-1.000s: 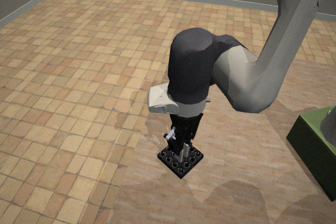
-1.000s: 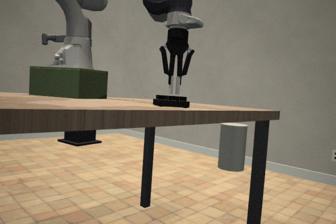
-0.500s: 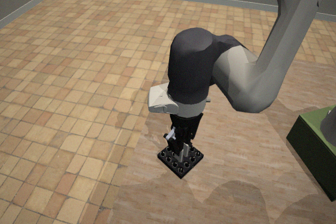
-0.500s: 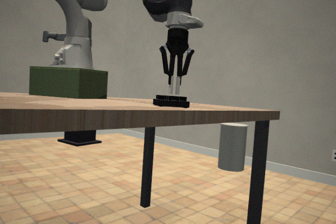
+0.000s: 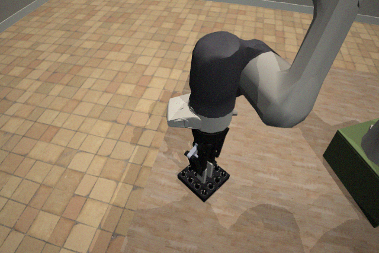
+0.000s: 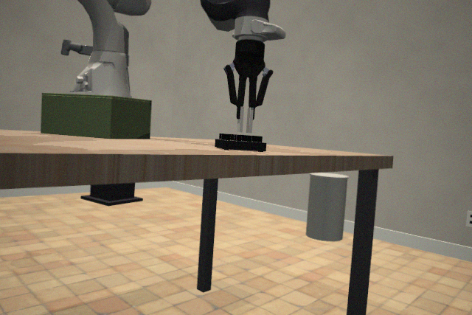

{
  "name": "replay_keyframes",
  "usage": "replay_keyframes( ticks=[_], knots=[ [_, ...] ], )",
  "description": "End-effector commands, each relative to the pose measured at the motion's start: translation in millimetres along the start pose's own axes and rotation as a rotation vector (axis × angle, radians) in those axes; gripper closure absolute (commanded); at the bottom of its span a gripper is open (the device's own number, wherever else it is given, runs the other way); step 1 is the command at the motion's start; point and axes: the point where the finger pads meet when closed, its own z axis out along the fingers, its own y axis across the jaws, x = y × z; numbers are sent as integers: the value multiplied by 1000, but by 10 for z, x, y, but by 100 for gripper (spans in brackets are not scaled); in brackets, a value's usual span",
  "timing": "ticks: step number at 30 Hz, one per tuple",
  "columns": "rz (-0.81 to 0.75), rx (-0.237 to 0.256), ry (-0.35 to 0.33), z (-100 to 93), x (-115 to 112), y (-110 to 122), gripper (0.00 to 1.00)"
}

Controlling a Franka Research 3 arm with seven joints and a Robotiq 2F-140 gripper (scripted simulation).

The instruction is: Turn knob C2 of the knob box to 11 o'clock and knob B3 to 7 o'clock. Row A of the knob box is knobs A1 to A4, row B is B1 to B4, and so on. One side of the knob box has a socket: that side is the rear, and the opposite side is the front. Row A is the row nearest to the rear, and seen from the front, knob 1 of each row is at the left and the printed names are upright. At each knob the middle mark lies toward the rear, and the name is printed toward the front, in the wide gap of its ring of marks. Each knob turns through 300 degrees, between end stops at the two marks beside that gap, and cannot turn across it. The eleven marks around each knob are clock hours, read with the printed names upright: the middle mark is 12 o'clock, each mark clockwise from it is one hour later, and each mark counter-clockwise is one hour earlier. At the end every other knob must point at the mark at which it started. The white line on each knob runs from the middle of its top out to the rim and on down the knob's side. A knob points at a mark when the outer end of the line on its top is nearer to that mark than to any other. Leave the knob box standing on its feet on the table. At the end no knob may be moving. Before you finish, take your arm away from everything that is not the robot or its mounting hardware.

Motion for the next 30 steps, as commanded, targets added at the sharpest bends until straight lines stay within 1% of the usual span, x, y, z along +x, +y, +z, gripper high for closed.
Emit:
replay_keyframes(
  ticks=[1,17,30],
  knots=[
    [7,1,-1,12,0,-4,88],
    [7,1,-1,117,0,-4,88],
    [7,1,-1,147,0,-4,88]
  ],
)
